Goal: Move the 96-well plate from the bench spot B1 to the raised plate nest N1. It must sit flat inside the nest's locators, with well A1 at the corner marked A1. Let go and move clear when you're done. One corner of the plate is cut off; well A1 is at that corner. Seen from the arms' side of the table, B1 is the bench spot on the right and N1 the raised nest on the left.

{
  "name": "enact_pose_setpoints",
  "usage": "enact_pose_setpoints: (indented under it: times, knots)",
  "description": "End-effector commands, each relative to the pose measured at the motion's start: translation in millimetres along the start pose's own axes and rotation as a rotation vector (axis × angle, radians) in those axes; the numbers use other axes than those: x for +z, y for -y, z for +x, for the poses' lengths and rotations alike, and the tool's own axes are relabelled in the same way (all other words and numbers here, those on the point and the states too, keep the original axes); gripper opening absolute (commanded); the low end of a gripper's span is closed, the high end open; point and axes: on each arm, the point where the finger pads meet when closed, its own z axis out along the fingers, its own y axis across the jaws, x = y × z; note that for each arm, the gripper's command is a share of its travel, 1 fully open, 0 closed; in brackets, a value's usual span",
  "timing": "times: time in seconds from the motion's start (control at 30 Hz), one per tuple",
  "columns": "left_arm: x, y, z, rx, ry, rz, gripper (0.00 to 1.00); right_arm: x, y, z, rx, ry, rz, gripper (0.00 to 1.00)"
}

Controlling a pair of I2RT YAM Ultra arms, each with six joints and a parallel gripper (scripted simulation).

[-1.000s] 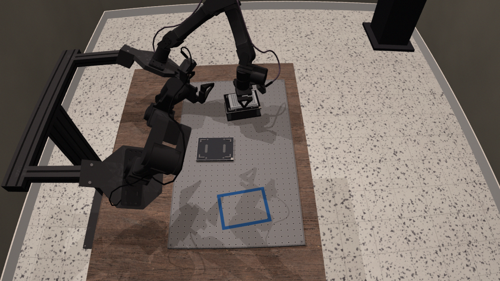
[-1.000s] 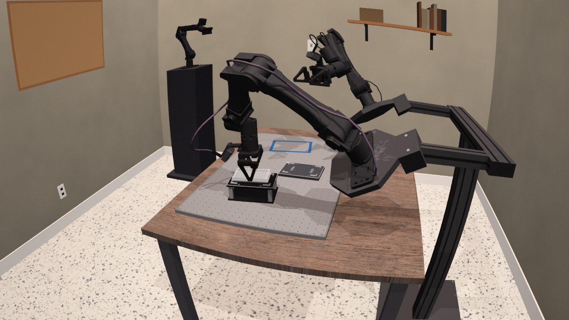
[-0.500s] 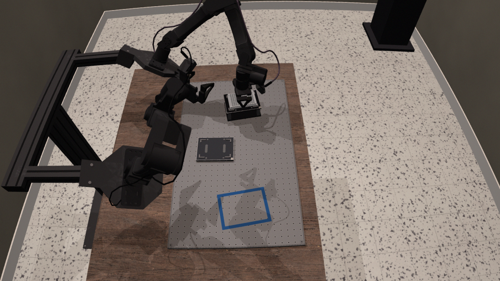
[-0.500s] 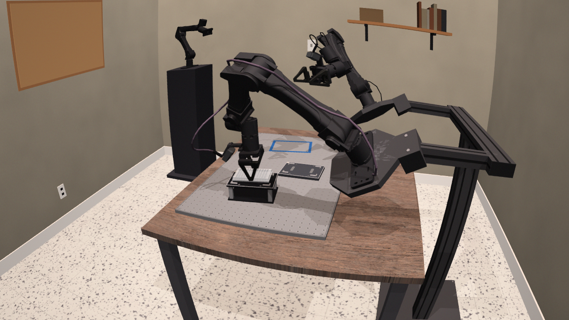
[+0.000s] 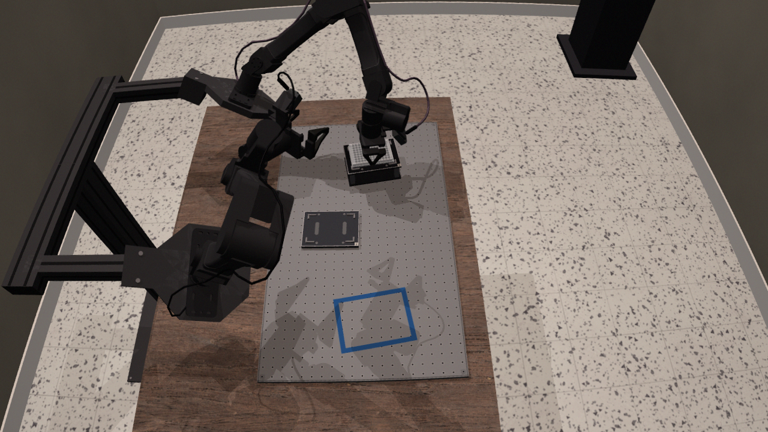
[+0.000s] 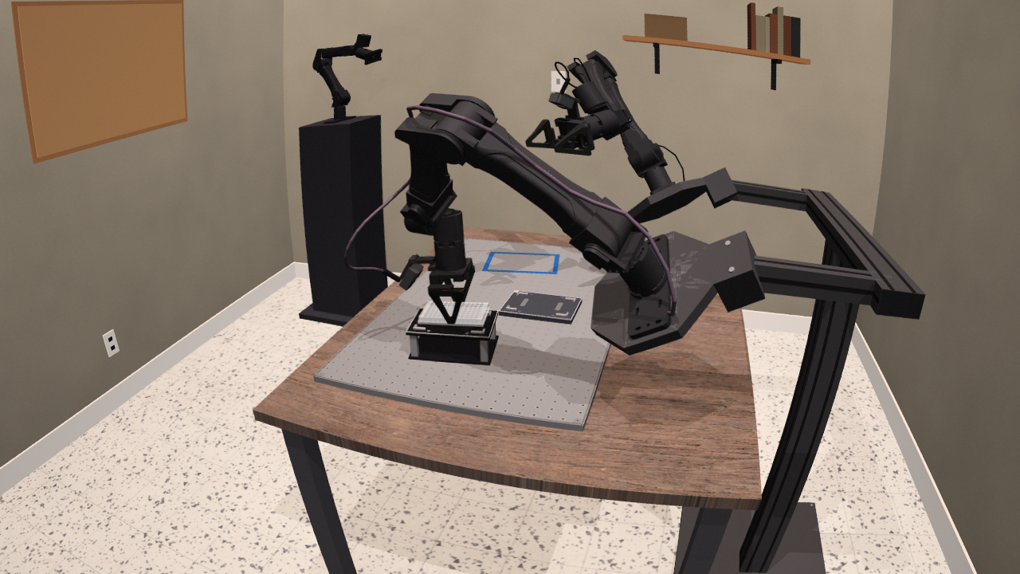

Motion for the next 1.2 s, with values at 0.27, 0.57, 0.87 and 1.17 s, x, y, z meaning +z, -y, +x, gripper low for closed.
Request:
enact_pose_setpoints:
  times: [0.27, 0.57, 0.87, 1.17]
  knots:
    - [-18.4, 8.6, -12.7, 0.001, 0.057, 0.063, 0.81, -1.2, -1.4, -7.6, 0.01, 0.024, -0.002, 1.0]
    - [-20.6, 1.8, -10.3, -0.002, 0.054, 0.051, 0.81, -1.2, -1.4, -7.6, 0.01, 0.024, -0.002, 1.0]
    - [-20.6, 1.8, -10.3, -0.002, 0.054, 0.051, 0.81, -1.2, -1.4, -7.6, 0.01, 0.024, -0.002, 1.0]
    - [-10.6, 2.8, -6.0, 0.004, 0.041, 0.053, 0.81, -1.2, -1.4, -7.6, 0.01, 0.024, -0.002, 1.0]
